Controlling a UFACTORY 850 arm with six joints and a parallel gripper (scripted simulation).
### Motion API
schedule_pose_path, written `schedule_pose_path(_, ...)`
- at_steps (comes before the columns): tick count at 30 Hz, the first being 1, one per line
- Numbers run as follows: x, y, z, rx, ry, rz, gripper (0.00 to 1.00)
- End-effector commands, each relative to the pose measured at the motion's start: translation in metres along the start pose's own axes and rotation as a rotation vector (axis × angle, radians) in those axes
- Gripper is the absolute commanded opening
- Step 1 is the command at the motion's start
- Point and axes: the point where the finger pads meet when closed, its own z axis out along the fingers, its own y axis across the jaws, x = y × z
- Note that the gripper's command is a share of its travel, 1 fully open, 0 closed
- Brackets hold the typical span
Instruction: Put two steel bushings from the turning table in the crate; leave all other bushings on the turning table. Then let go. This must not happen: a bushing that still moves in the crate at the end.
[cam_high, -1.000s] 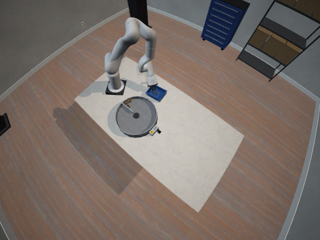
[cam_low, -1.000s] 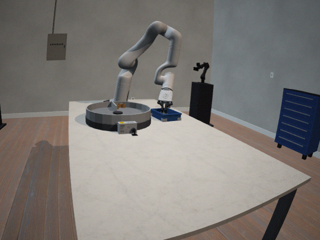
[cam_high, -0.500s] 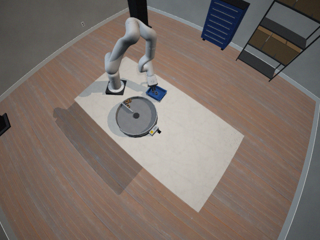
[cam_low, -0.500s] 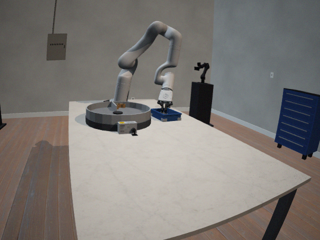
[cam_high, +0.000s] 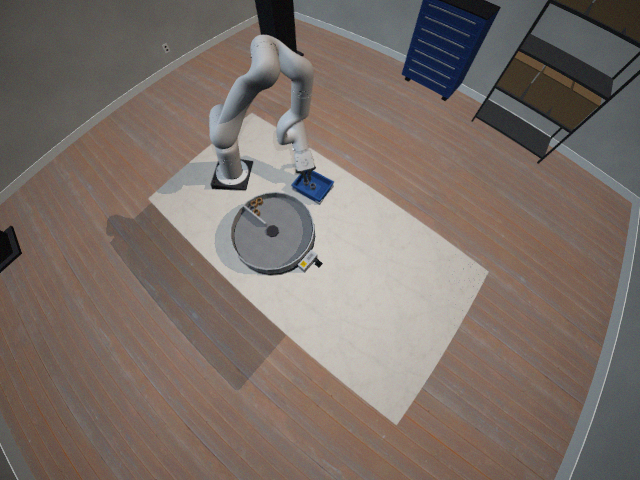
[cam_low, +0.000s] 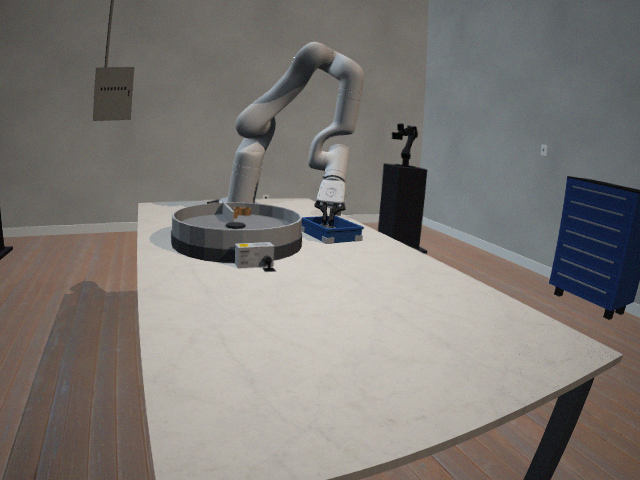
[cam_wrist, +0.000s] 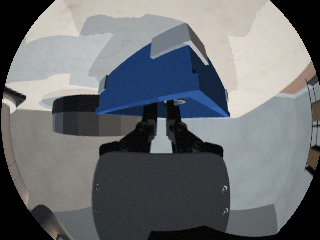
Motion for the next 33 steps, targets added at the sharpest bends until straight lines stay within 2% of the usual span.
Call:
schedule_pose_path(1,-0.002,0.001,-0.002,-0.001,0.0,0.001,0.12)
schedule_pose_path(8,-0.01,0.001,-0.012,-0.001,0.0,0.001,0.12)
schedule_pose_path(23,-0.051,0.001,-0.062,-0.001,0.0,0.001,0.12)
schedule_pose_path(33,-0.056,0.001,-0.068,-0.001,0.0,0.001,0.12)
